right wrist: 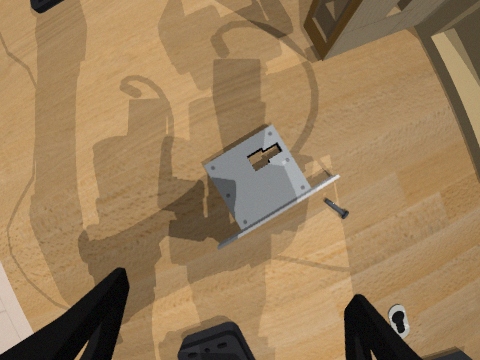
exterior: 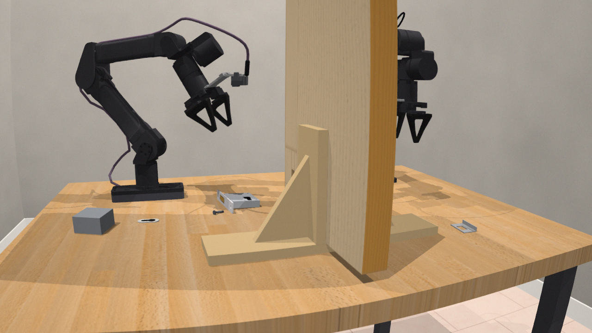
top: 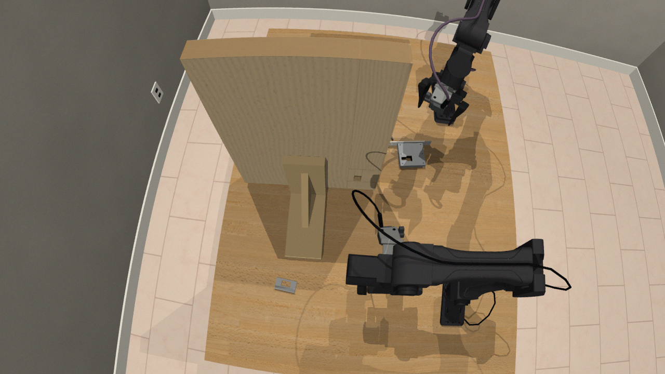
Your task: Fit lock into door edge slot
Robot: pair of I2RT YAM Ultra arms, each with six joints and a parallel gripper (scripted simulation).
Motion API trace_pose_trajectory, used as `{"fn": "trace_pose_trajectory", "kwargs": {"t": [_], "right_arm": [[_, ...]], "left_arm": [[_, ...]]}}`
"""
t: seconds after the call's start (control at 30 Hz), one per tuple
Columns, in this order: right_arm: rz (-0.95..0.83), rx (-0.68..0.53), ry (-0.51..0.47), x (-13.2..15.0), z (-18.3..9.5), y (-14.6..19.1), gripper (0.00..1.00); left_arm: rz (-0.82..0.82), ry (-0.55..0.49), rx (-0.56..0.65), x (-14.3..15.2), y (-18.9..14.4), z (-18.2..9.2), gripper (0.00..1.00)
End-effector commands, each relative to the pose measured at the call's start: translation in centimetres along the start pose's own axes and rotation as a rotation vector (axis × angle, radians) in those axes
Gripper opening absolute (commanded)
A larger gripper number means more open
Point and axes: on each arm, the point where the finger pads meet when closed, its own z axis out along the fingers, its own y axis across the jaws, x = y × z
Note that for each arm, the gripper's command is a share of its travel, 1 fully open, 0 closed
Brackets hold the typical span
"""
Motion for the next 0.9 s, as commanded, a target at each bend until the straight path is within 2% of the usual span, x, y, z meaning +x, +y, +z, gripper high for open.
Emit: {"fn": "trace_pose_trajectory", "kwargs": {"t": [0.0, 0.67, 0.8, 0.87], "right_arm": [[0.020, 0.043, -0.043, -1.0, -0.1, -0.5, 1.00], [0.018, 0.043, -0.045, -1.1, -0.1, -0.5, 1.00], [0.097, 0.100, -0.019, 2.8, -1.8, -2.7, 1.00], [0.116, 0.109, -0.036, 3.2, -2.7, -3.1, 1.00]], "left_arm": [[0.007, -0.005, 0.000, -0.1, -0.4, -0.5, 1.00], [0.007, -0.005, 0.000, -0.1, -0.4, -0.5, 1.00], [0.007, -0.005, 0.000, -0.1, -0.4, -0.5, 1.00], [0.007, -0.005, 0.000, -0.1, -0.4, -0.5, 1.00]]}}
